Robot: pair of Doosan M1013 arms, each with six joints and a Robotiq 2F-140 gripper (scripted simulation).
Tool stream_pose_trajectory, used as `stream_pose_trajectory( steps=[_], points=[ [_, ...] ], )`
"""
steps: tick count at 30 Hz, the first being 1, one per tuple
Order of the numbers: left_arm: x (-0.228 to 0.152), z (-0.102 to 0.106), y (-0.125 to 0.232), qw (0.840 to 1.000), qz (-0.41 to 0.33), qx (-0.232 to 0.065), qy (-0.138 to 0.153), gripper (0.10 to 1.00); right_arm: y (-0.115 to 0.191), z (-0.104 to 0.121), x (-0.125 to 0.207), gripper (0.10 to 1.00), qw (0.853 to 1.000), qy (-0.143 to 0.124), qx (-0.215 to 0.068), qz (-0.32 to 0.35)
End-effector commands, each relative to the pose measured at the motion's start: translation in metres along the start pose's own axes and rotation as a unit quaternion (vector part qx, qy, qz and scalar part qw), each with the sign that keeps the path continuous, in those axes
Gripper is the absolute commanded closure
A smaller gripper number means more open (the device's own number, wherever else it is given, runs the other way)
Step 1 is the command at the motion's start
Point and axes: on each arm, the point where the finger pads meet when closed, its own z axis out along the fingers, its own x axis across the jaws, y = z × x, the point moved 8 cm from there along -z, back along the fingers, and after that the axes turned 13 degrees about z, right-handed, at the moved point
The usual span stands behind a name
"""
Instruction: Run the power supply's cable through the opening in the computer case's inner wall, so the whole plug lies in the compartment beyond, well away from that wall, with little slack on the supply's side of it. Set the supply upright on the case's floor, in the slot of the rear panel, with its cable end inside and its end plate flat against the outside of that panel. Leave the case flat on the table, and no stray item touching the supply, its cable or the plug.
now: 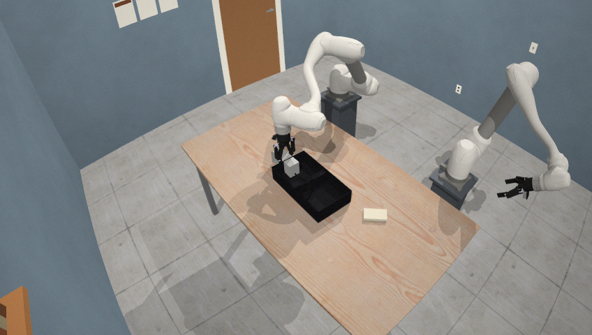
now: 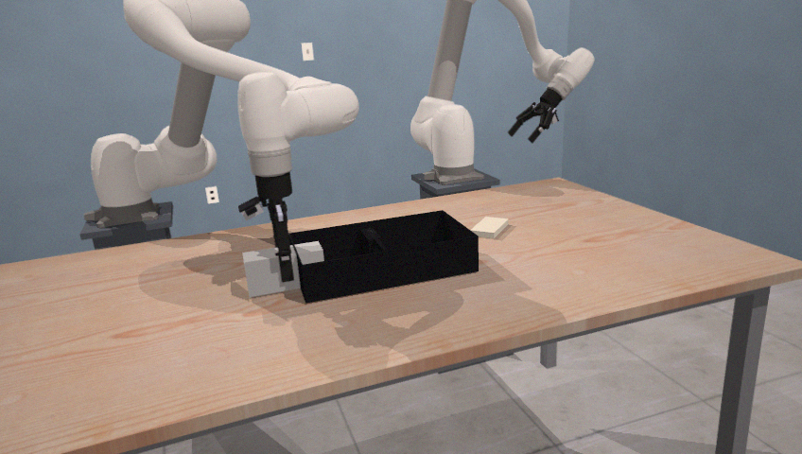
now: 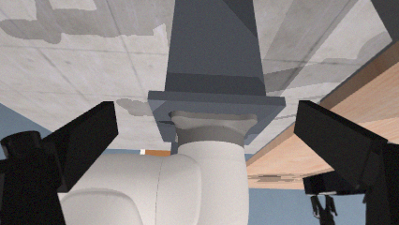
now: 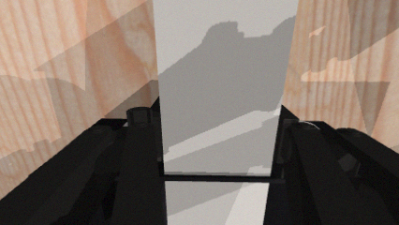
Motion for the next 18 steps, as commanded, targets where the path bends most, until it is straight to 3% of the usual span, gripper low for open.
stream_pose_trajectory(
  steps=[1,18],
  points=[
    [0.0,-0.0004,0.0001,1.0,0.0,0.0,0.0,0.098,0.001,-0.0015,-0.0001,0.999,1.0,-0.001,-0.001,0.0],
    [0.0,-0.0004,0.0001,1.0,0.0,0.0,0.0,0.098,0.0071,-0.0014,0.0013,0.999,1.0,-0.001,-0.001,0.0]
  ],
)
